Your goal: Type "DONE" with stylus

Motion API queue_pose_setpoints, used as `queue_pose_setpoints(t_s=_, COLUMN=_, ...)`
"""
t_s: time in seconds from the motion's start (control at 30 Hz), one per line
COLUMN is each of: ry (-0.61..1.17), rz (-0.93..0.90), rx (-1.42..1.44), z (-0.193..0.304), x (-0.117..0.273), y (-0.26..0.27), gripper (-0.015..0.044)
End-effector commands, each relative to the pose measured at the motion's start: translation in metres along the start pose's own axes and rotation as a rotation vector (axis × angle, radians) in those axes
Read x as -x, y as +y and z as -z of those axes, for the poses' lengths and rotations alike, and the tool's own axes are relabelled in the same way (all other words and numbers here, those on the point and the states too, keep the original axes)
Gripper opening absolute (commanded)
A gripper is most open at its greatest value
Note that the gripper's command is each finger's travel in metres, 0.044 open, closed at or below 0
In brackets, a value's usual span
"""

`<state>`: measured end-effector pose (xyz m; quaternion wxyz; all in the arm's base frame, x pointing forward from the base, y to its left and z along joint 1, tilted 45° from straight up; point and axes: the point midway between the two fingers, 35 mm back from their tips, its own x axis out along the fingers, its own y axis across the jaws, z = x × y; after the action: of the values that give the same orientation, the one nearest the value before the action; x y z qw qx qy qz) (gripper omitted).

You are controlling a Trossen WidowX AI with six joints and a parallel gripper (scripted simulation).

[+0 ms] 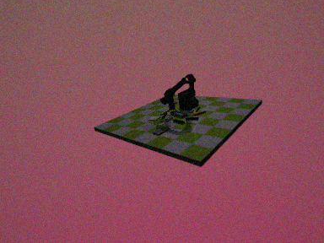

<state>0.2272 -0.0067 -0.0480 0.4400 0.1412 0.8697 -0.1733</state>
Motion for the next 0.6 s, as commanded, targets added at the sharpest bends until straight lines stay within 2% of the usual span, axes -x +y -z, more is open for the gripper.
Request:
queue_pose_setpoints(t_s=0.0, ry=-0.017, rz=0.023, rx=0.137, z=0.001, x=0.009, y=0.004, gripper=0.0)
queue_pose_setpoints(t_s=0.57, ry=-0.02, rz=0.145, rx=0.818, z=0.016, x=0.041, y=0.022, gripper=0.0)
